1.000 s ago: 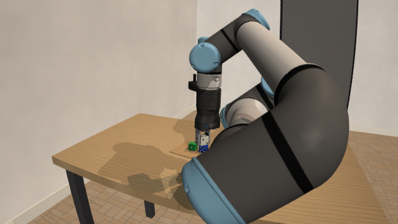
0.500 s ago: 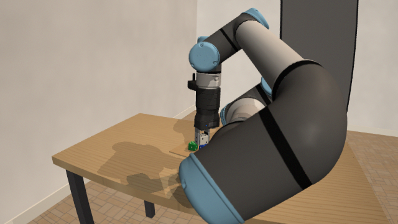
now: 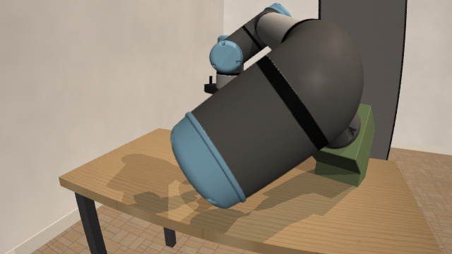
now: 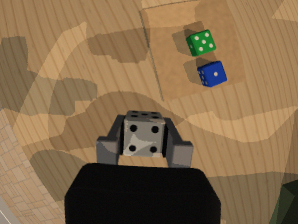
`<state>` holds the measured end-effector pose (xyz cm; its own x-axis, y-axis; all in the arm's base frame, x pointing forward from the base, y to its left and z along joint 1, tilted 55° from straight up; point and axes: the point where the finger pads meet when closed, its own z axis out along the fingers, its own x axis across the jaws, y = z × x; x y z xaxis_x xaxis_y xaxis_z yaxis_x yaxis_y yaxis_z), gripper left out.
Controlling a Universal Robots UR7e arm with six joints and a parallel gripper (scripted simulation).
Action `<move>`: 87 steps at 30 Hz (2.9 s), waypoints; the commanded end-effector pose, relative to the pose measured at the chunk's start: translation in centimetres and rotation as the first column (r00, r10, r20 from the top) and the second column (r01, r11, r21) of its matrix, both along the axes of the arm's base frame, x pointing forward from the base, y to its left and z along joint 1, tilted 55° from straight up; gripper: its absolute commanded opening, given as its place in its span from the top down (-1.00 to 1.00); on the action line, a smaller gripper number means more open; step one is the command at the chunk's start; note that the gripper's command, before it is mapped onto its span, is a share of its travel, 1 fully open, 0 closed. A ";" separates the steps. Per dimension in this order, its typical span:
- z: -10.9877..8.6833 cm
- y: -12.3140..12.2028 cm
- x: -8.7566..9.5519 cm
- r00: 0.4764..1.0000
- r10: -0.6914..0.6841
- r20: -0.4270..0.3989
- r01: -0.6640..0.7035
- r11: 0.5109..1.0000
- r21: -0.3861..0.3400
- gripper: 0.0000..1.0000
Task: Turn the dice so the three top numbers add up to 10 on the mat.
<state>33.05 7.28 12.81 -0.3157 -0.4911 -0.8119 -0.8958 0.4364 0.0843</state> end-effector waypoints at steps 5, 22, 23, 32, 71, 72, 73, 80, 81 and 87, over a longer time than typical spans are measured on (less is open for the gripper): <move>-1.7 -4.0 4.8 0.983 0.122 0.138 -0.114 0.991 -0.066 -0.14; -6.1 -7.3 10.5 0.919 0.263 0.293 -0.224 0.961 -0.161 -0.14; -6.2 -7.3 10.7 0.917 0.267 0.297 -0.227 0.960 -0.163 -0.14; -6.7 -7.5 11.1 0.910 0.277 0.307 -0.234 0.957 -0.171 -0.14; -10.7 -2.1 13.3 0.910 0.277 0.307 -0.234 0.957 -0.171 -0.14; -10.9 -1.8 13.4 0.910 0.277 0.307 -0.234 0.957 -0.171 -0.14; -11.1 -1.6 13.5 0.910 0.277 0.307 -0.234 0.957 -0.171 -0.14; -11.8 -0.7 13.9 0.910 0.277 0.307 -0.234 0.957 -0.171 -0.14; -11.9 -0.5 13.9 0.910 0.277 0.307 -0.234 0.957 -0.171 -0.14; -12.1 -0.3 14.0 0.910 0.277 0.307 -0.234 0.957 -0.171 -0.14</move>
